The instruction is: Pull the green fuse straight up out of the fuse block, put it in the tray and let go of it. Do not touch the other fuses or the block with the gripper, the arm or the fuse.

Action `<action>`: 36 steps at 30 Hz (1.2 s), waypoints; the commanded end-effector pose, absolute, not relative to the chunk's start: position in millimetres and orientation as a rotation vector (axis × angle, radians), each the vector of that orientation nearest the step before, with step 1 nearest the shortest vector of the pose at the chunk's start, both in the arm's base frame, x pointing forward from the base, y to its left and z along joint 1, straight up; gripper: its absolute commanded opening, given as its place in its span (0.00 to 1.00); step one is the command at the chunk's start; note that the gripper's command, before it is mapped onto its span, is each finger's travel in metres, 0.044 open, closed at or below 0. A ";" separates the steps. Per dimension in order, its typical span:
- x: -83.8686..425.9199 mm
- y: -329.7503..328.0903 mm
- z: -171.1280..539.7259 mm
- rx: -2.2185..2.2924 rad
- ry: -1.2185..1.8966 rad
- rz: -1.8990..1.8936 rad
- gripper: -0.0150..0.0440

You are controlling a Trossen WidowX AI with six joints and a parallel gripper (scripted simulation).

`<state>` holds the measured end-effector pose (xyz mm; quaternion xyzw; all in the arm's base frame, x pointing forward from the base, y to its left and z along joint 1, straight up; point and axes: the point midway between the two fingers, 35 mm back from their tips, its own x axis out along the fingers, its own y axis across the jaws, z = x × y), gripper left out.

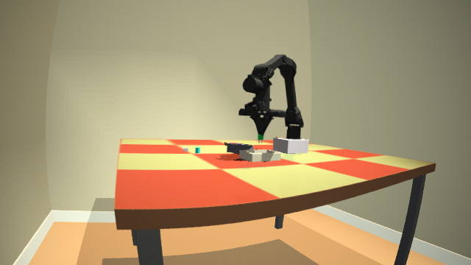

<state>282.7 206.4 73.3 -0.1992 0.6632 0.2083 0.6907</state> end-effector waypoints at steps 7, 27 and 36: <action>282.4 207.8 56.5 -0.442 1.489 0.462 0.25; 283.1 208.0 38.3 -0.446 1.484 0.466 0.39; 283.1 208.0 38.3 -0.446 1.484 0.466 0.79</action>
